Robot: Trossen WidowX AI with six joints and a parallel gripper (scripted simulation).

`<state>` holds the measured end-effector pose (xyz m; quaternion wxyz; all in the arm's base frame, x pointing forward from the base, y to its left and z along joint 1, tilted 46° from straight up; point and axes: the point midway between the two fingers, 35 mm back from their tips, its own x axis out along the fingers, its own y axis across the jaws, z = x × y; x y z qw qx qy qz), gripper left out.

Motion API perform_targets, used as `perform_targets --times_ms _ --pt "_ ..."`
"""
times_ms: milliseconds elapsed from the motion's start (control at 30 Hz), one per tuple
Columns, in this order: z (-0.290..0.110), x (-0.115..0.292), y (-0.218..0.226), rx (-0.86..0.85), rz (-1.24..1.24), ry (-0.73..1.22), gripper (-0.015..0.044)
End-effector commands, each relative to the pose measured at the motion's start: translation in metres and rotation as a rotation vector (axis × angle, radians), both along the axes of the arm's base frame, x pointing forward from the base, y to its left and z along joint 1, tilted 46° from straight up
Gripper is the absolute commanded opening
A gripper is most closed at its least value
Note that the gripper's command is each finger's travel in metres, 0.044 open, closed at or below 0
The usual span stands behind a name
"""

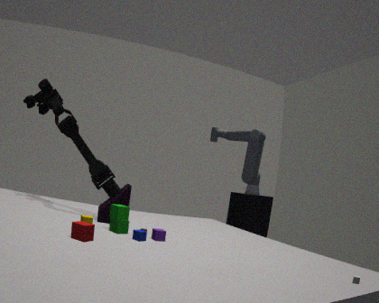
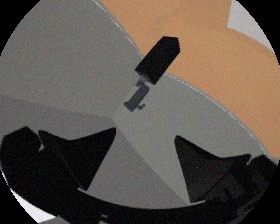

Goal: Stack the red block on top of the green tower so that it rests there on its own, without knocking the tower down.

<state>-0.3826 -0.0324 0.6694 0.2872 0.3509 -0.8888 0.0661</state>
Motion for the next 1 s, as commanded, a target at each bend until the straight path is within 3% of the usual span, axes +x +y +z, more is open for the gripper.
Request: perform_targets --times_ms 0,167,533,967 --pt "0.000 0.000 0.001 -0.002 -0.002 -0.002 0.0426" --pt "-0.007 -0.013 0.036 -0.078 -0.060 -0.079 0.0440" --pt "-0.044 -0.035 0.183 -0.455 -0.283 -0.327 0.0440" --pt "-0.100 0.011 0.352 -1.047 -0.470 -0.447 0.0440"
